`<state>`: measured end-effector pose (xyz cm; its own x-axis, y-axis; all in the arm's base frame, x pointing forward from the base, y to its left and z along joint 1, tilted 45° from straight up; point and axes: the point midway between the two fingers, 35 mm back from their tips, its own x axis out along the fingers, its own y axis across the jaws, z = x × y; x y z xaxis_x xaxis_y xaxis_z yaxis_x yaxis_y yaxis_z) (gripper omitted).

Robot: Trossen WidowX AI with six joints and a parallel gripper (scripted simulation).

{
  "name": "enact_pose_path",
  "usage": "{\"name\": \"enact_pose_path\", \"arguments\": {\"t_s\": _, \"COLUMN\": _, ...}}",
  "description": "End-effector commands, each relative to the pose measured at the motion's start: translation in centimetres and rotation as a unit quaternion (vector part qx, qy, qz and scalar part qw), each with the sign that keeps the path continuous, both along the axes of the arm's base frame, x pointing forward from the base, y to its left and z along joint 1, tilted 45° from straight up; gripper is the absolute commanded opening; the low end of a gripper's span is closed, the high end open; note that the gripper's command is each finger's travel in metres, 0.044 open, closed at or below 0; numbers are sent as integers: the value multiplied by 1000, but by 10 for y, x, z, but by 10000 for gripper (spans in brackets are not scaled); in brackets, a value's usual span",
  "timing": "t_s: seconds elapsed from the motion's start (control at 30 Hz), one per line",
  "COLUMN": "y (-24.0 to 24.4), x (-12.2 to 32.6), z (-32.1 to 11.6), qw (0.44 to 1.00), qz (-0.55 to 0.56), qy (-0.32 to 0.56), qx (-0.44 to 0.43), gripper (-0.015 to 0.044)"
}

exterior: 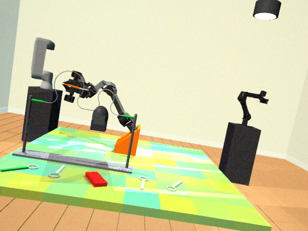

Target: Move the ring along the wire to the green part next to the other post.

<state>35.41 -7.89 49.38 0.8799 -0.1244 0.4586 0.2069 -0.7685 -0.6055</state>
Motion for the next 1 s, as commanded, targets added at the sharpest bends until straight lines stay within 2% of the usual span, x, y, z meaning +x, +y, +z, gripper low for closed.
{"name": "enact_pose_path", "arguments": {"t_s": 0.0, "y": 2, "x": 0, "z": 1, "qw": 1000, "qz": 1, "qy": -4, "qx": -30, "gripper": -150}}
{"name": "enact_pose_path", "arguments": {"t_s": 0.97, "y": 9, "x": -1, "z": 6, "qw": 981, "qz": -3, "qy": -23, "qx": -193, "gripper": -150}}
